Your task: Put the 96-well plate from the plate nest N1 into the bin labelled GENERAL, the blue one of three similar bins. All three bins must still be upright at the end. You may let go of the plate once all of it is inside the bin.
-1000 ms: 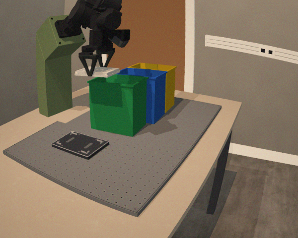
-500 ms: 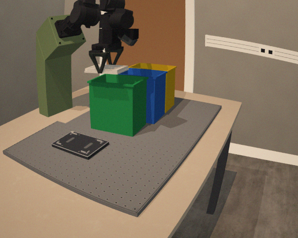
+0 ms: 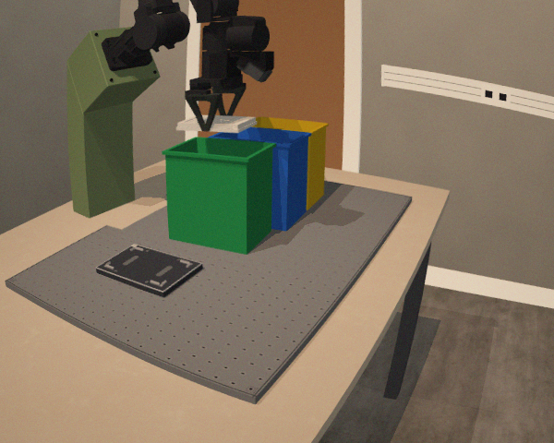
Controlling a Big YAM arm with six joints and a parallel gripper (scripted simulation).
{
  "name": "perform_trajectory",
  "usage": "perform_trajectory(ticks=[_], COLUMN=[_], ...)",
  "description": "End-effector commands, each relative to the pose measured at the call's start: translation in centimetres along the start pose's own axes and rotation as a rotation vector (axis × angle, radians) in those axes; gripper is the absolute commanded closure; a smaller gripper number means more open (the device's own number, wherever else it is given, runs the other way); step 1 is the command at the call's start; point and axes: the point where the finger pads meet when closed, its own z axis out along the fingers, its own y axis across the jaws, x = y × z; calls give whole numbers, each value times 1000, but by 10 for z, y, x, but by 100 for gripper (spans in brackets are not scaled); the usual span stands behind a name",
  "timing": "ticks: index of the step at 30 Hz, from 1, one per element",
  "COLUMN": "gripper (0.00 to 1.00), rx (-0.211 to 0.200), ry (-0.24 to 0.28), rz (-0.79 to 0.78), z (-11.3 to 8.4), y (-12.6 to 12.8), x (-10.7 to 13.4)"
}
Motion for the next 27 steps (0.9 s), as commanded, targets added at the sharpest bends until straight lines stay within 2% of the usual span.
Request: perform_trajectory(ticks=[1,6,27], gripper=[100,100,100], rx=[4,8,1], ry=[14,-30,-21], rz=[46,55,62], z=[0,-4,-2], y=[6,19,85], x=[-1,-24,-35])
